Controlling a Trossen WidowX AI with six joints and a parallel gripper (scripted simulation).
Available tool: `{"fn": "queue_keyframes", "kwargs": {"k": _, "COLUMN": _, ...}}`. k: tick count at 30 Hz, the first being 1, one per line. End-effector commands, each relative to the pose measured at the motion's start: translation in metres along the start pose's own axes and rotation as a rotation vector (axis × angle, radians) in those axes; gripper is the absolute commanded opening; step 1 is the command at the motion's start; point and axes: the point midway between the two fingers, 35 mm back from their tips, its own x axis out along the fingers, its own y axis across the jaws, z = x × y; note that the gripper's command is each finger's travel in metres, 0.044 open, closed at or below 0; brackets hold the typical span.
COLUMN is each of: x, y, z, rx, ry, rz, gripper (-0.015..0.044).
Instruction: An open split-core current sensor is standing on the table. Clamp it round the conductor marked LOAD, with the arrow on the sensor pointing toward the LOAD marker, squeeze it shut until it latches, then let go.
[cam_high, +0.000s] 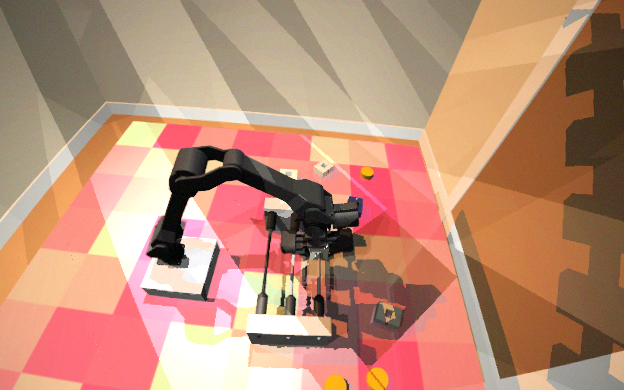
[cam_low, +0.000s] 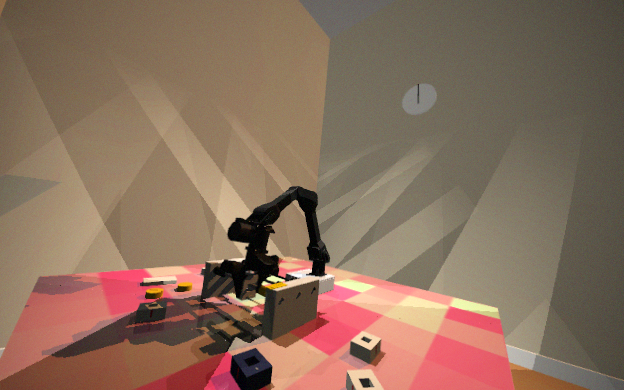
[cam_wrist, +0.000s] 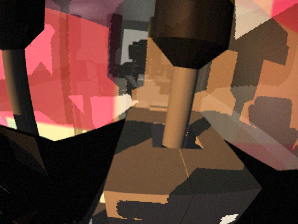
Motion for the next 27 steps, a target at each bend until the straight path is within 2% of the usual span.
{"fn": "queue_keyframes", "kwargs": {"k": 1, "x": -0.0003, "y": 0.0005, "z": 0.0, "rx": 0.0, "ry": 0.0, "rz": 0.002, "gripper": 0.0262}}
{"fn": "queue_keyframes", "kwargs": {"k": 25, "x": -0.0003, "y": 0.0005, "z": 0.0, "rx": 0.0, "ry": 0.0, "rz": 0.002, "gripper": 0.0262}}
{"fn": "queue_keyframes", "kwargs": {"k": 27, "x": 0.0, "y": 0.0002, "z": 0.0, "rx": 0.0, "ry": 0.0, "rz": 0.001, "gripper": 0.0249}}
